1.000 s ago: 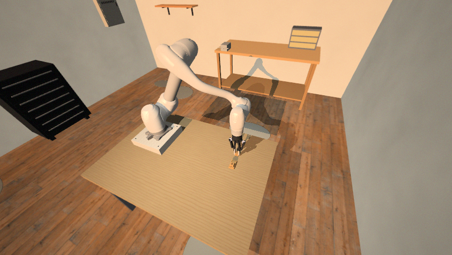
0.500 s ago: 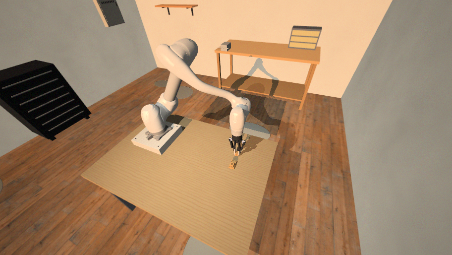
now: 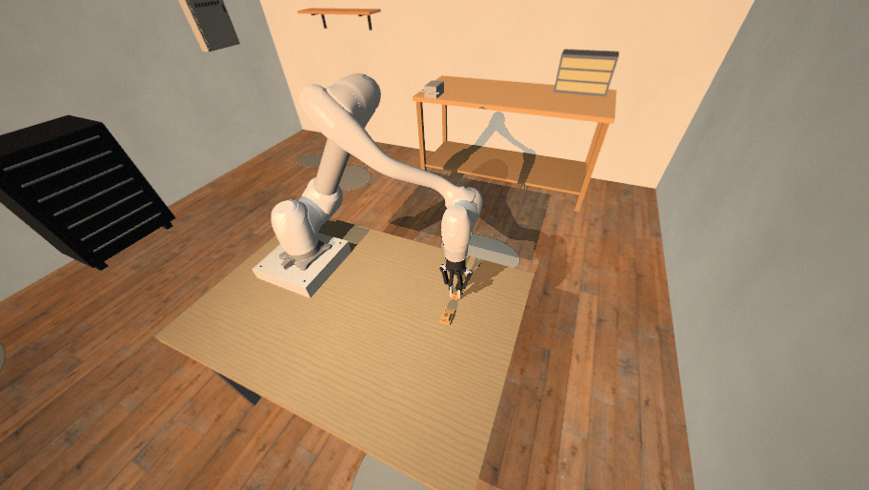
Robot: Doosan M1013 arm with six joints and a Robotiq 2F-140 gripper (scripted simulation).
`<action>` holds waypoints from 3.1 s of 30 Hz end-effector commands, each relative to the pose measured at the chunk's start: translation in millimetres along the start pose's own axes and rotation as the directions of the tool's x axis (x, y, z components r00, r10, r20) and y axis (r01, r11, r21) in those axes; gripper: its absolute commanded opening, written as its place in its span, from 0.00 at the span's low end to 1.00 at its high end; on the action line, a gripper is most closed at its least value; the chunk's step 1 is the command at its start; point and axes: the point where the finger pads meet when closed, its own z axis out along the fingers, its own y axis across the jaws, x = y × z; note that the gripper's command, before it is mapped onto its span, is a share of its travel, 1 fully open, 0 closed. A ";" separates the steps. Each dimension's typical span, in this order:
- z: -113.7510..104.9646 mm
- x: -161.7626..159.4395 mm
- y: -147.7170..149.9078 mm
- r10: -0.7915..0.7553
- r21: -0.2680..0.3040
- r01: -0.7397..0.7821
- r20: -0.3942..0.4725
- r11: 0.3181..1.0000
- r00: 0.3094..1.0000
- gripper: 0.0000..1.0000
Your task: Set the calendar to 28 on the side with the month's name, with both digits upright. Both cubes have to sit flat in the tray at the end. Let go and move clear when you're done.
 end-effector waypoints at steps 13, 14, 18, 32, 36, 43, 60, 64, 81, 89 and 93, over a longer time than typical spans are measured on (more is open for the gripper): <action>4.1 0.8 -3.2 0.006 0.004 -0.006 -0.001 1.000 1.000 0.24; 4.1 0.8 -3.2 0.006 0.004 -0.006 -0.001 1.000 1.000 0.24; 4.1 0.8 -3.2 0.006 0.004 -0.006 -0.001 1.000 1.000 0.24; 4.1 0.8 -3.2 0.006 0.004 -0.006 -0.001 1.000 1.000 0.31; 4.1 0.8 -3.2 0.006 0.004 -0.006 -0.001 1.000 1.000 0.33; 4.1 0.8 -3.2 0.006 0.004 -0.006 -0.001 1.000 1.000 0.35; -13.4 0.8 -3.2 0.006 0.004 -0.006 -0.001 1.000 1.000 0.35; -33.2 0.8 -3.1 0.006 0.004 -0.006 -0.001 1.000 1.000 0.35; -85.8 0.7 -2.9 0.006 0.004 -0.006 -0.001 1.000 1.000 0.35; -85.9 0.7 -2.9 0.006 0.004 -0.006 -0.001 1.000 1.000 1.00; -85.9 0.7 -2.9 0.006 0.004 -0.006 -0.001 1.000 1.000 1.00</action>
